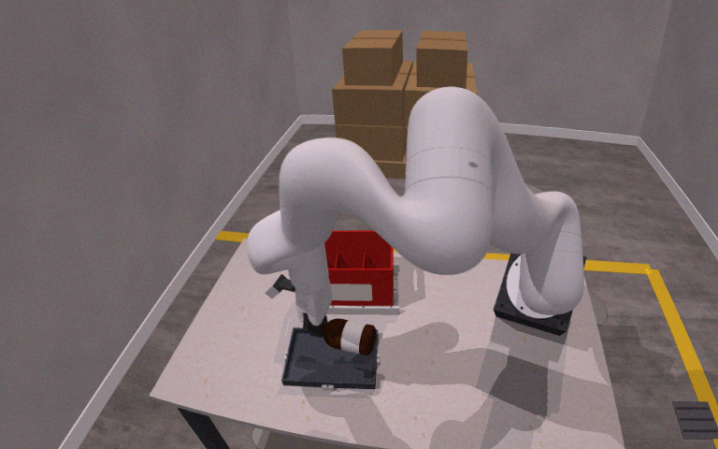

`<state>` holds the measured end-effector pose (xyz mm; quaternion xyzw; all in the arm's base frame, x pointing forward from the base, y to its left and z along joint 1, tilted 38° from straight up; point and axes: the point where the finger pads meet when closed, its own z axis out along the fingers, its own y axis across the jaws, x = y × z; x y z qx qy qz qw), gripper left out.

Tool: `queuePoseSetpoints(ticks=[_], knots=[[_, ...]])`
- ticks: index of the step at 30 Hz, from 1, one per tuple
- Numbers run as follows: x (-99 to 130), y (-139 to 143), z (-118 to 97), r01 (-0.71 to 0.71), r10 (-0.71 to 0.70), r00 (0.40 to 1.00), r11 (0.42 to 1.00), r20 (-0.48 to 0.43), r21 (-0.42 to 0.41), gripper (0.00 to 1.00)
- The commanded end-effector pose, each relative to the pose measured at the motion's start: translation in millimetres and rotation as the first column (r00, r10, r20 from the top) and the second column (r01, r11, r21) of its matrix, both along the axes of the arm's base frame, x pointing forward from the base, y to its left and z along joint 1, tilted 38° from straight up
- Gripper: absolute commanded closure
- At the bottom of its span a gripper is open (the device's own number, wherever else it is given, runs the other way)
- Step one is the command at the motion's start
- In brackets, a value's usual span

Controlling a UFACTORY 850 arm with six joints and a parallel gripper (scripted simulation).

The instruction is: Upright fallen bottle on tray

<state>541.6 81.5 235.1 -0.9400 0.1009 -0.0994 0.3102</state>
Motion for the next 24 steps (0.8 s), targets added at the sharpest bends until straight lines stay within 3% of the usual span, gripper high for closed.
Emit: queuePoseSetpoints(ticks=[1, 7, 24], knots=[[0.6, -0.3, 0.7, 0.048, -0.048, 0.998, 0.999, -0.034, 0.014, 1.00], [0.6, -0.3, 0.7, 0.119, -0.116, 0.990, 0.992, -0.085, 0.031, 1.00], [0.6, -0.3, 0.7, 0.153, -0.148, 0.983, 0.988, -0.110, 0.039, 1.00]])
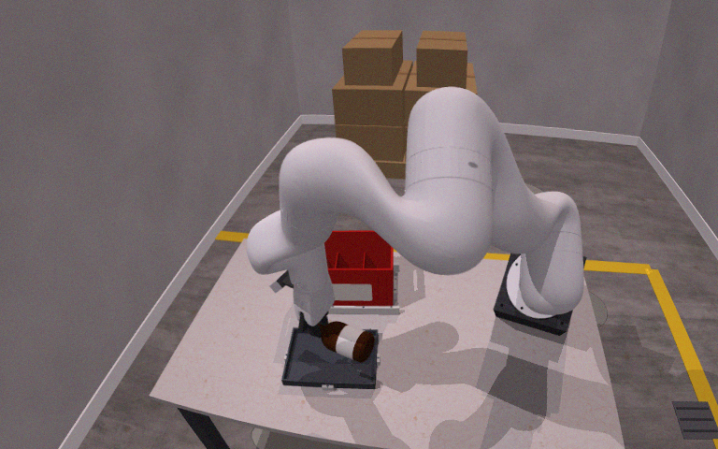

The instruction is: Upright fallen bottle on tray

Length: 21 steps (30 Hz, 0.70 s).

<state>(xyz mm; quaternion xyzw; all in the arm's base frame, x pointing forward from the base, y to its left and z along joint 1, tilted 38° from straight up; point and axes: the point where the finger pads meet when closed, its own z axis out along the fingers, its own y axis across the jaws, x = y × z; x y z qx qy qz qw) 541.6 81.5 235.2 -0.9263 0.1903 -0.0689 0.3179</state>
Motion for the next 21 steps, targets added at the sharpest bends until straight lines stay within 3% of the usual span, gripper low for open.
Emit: queuePoseSetpoints(ticks=[1, 21], knots=[[0.6, -0.3, 0.7, 0.001, -0.001, 1.000, 1.000, 0.001, 0.000, 1.00], [0.6, -0.3, 0.7, 0.092, -0.090, 0.994, 0.995, -0.064, 0.026, 1.00]])
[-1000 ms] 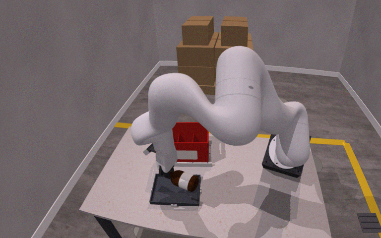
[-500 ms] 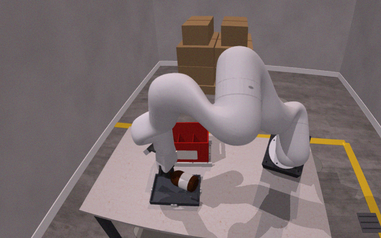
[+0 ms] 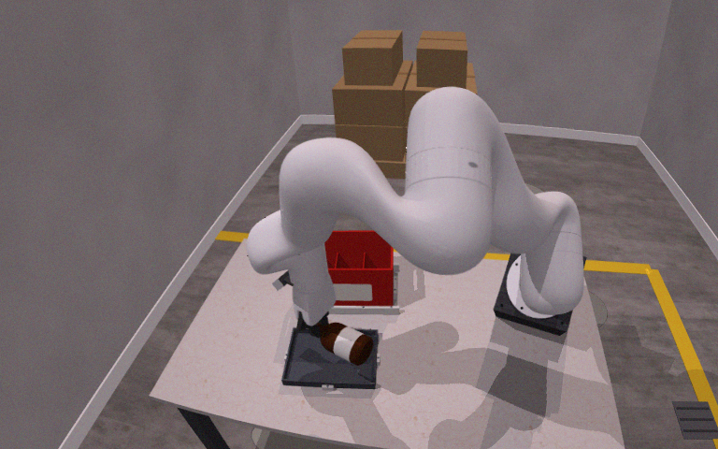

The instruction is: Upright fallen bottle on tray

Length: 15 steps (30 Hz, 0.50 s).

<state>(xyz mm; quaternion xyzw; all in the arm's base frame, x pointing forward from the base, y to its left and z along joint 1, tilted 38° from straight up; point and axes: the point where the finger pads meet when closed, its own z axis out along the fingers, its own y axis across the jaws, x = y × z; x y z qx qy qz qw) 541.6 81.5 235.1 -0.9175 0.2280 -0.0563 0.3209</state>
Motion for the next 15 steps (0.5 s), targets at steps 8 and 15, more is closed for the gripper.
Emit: queuePoseSetpoints(ticks=[8, 15], knots=[[0.6, -0.3, 0.7, 0.118, -0.115, 0.990, 0.993, -0.085, 0.031, 1.00], [0.6, -0.3, 0.7, 0.142, -0.137, 0.985, 0.989, -0.102, 0.036, 1.00]])
